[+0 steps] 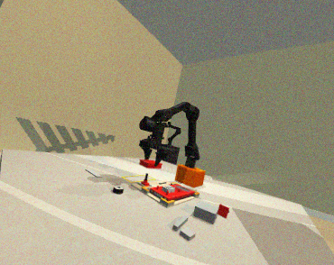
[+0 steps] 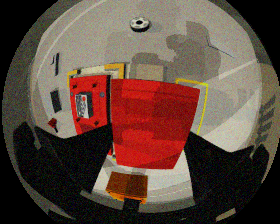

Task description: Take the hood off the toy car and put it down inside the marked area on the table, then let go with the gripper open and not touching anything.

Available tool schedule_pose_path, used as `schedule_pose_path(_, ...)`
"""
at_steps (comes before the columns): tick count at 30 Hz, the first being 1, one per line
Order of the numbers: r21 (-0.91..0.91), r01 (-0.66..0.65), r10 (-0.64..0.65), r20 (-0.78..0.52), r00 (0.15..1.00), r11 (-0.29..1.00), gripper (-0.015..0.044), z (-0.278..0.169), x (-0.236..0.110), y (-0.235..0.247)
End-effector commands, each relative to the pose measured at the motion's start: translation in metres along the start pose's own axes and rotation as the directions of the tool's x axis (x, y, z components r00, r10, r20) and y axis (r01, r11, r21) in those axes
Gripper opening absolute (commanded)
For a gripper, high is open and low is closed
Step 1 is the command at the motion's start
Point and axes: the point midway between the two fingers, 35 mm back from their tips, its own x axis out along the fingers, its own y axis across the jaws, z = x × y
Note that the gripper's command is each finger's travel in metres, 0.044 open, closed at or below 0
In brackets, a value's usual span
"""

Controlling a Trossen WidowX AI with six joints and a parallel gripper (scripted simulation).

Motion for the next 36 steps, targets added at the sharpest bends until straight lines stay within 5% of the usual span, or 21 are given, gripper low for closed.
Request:
schedule_pose_path(1, -0.004, 0.008, -0.008, 0.004, 1.000, 1.000, 0.0000, -0.002, -0.001, -0.013)
schedule_pose_path(24, -0.002, 0.000, 0.000, -0.007, 1.000, 1.000, 0.0000, -0.032, -0.003, -0.094)
schedule_pose_path(36, -0.002, -0.001, 0.001, -0.007, 1.000, 1.000, 0.0000, -0.032, 0.002, -0.097)
